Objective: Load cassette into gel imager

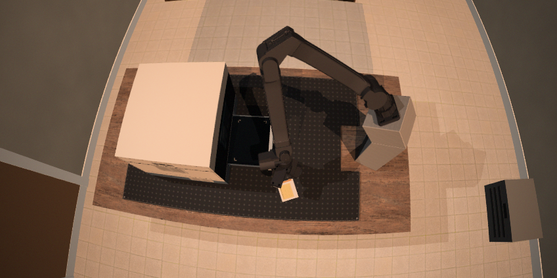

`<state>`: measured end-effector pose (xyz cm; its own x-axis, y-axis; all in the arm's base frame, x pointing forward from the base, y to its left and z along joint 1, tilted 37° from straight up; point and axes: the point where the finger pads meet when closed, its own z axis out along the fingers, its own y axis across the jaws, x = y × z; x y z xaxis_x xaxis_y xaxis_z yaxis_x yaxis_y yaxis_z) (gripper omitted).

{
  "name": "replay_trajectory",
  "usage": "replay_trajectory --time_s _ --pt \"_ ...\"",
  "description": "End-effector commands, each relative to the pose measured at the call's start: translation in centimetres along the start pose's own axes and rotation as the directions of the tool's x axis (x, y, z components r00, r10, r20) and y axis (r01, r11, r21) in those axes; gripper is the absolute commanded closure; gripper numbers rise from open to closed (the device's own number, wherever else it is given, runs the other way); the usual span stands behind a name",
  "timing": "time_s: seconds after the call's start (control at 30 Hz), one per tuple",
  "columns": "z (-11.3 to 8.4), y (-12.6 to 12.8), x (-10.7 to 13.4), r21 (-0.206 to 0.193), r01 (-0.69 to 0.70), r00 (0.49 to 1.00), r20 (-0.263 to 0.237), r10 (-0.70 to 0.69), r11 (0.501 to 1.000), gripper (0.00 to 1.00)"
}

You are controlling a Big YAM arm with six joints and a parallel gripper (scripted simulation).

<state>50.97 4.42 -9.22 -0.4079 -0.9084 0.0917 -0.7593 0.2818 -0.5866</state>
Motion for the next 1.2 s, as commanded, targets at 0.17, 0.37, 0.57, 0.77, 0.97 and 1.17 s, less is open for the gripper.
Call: replay_trajectory --time_s 0.17,0.37,0.57,0.77,0.97,1.17 --pt "1.7 2.2 -4.4 0.010 0.344 0.939 0.012 -0.344 0.939 0.00" --pt "2.5 3.2 -6.1 0.014 0.466 0.885 0.009 -0.466 0.885 0.00" --pt "3.5 4.5 -8.3 0.020 0.611 0.791 0.004 -0.611 0.791 0.00" --pt "3.7 3.3 -6.8 0.012 0.587 0.810 -0.008 -0.587 0.810 0.00" --pt "3.6 3.2 -6.8 0.012 0.586 0.810 -0.008 -0.586 0.810 0.00" --pt "3.6 3.2 -6.8 0.013 0.582 0.813 -0.008 -0.582 0.813 0.00"
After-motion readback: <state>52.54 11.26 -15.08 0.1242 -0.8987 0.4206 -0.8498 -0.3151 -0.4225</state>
